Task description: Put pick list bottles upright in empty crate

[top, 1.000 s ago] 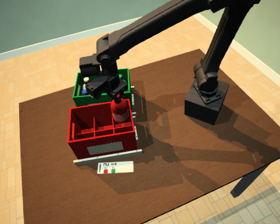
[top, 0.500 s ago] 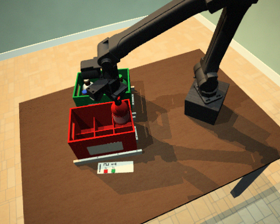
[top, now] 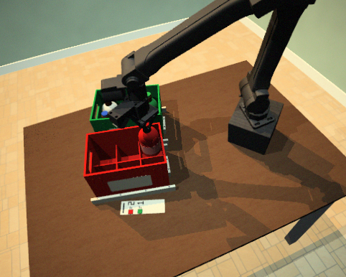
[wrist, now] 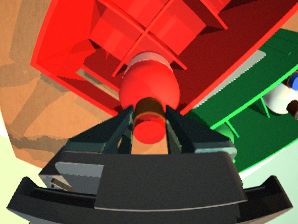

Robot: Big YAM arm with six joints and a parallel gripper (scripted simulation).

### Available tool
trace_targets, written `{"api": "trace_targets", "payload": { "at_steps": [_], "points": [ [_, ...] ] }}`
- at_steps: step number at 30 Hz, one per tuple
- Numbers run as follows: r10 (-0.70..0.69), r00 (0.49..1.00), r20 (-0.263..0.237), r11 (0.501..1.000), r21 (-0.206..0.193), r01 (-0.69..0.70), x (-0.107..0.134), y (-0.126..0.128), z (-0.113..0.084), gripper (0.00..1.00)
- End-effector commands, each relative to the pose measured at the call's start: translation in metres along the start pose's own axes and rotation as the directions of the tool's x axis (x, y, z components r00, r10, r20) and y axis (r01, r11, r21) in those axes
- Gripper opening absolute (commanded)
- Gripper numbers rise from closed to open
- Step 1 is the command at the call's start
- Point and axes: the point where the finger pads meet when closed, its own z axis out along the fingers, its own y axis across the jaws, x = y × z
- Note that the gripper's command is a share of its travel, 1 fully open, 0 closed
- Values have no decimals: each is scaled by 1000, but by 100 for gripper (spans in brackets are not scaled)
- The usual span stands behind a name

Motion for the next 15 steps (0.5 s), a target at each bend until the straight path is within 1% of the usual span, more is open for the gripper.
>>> {"api": "trace_targets", "payload": {
  "at_steps": [1, 4, 5, 7, 9, 10, 11, 13, 15],
  "points": [
    [-7, 999, 39, 999, 34, 6, -14, -4, -11, 0],
    [-3, 1000, 20, 1000, 16, 3, -10, -1, 2, 0],
    [-1, 1000, 19, 1000, 16, 0, -7, -1, 2, 0],
    [-7, 999, 39, 999, 34, 6, -15, -5, -5, 0],
    [-7, 999, 39, 999, 34, 6, -15, -5, -5, 0],
    [-14, 998, 61, 999, 53, 11, -23, -9, -14, 0],
    [-14, 999, 53, 999, 45, 11, -21, -6, -9, 0],
    [-5, 1000, 22, 1000, 19, 4, -11, -1, 7, 0],
    [1, 1000, 15, 1000, 13, -1, -7, -1, 12, 0]
  ]
}}
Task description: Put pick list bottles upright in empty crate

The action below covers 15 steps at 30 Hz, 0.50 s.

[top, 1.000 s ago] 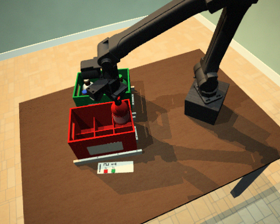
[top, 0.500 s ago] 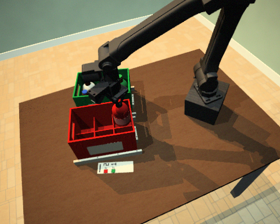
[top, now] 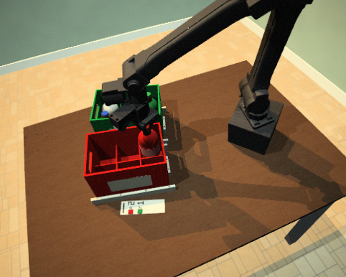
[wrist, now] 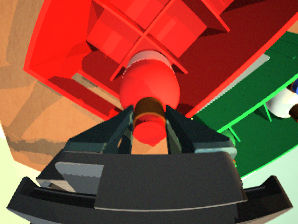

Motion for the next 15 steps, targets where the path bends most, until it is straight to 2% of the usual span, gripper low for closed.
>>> {"api": "trace_targets", "payload": {
  "at_steps": [1, 4, 8, 11, 12, 14, 15],
  "points": [
    [1, 1000, 20, 1000, 18, -1, -9, -2, -3, 0],
    [-10, 999, 41, 999, 35, 9, -16, -4, -10, 0],
    [0, 1000, 7, 1000, 5, 0, -5, 2, 10, 0],
    [0, 1000, 14, 1000, 11, 0, -7, 0, 8, 0],
    [-3, 999, 53, 999, 47, 1, -23, -12, -15, 0],
    [-11, 998, 64, 998, 56, 8, -27, -13, -13, 0],
    [-11, 998, 56, 999, 48, 8, -27, -13, -7, 0]
  ]
}}
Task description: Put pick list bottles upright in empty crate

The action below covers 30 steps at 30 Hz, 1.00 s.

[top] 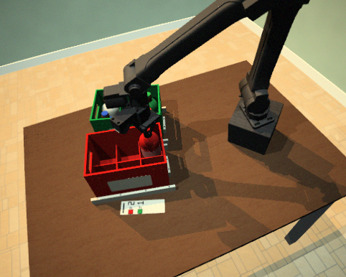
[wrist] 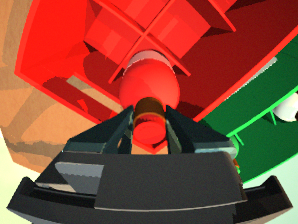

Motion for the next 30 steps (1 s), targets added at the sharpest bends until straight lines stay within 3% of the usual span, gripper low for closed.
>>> {"api": "trace_targets", "payload": {
  "at_steps": [1, 8, 11, 30],
  "points": [
    [-12, 999, 52, 999, 44, 10, -27, -13, -16, 0],
    [-6, 1000, 26, 1000, 22, 6, -15, -4, 3, 0],
    [-4, 999, 43, 999, 37, 2, -16, -7, -5, 0],
    [-5, 1000, 28, 1000, 25, 4, -12, -8, 0, 0]
  ]
}}
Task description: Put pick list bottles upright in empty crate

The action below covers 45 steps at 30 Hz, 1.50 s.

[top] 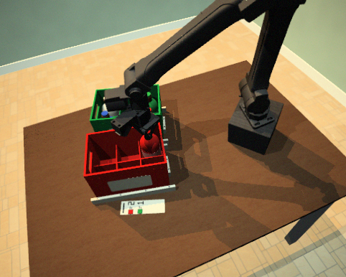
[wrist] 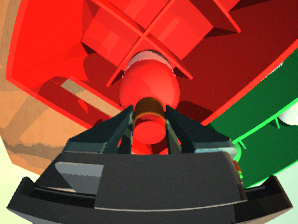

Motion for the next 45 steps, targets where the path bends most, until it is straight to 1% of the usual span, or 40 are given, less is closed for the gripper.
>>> {"api": "trace_targets", "payload": {
  "at_steps": [1, 12, 25, 30, 45],
  "points": [
    [-9, 999, 54, 999, 47, 7, -20, -9, -21, 0],
    [-17, 998, 67, 998, 57, 14, -30, -12, -26, 0],
    [-13, 999, 52, 999, 45, 10, -28, -13, -19, 0],
    [-13, 998, 55, 999, 48, 10, -29, -13, -21, 0],
    [-9, 999, 43, 999, 38, 7, -28, -13, -19, 0]
  ]
}}
